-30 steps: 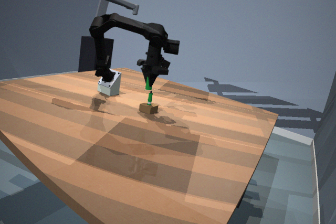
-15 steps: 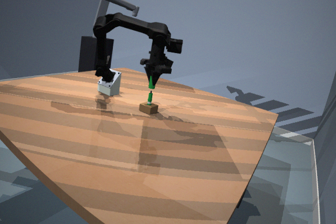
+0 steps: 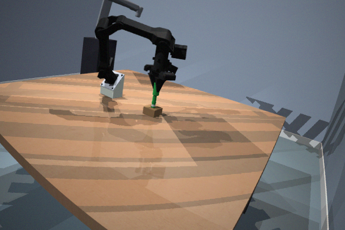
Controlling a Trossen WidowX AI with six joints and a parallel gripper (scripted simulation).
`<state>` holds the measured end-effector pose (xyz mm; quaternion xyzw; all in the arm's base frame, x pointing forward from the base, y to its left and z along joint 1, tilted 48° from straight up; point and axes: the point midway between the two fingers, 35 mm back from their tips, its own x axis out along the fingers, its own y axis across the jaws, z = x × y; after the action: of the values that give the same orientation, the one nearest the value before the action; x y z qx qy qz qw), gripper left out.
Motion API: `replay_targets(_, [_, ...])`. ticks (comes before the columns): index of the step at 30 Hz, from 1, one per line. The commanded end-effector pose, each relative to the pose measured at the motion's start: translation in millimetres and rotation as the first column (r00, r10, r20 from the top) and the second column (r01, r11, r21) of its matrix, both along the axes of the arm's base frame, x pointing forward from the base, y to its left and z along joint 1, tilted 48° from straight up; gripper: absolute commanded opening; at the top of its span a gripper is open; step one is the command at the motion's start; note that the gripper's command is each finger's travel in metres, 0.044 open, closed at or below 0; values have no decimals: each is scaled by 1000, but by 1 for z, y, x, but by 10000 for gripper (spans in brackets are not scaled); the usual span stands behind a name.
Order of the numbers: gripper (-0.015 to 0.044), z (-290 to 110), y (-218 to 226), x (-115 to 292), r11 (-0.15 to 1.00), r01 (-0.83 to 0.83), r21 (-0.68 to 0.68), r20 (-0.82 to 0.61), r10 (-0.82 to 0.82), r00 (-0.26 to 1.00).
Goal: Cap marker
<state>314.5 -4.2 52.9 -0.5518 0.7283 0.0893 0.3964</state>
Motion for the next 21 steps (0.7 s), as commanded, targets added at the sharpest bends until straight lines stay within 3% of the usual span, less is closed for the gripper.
replay_targets(1, [0,-5,-5,-2,1000,-8,-5,-8,8,1000])
replay_targets(21, [0,-24,-27,-6,1000,-7,-8,-8,7,1000])
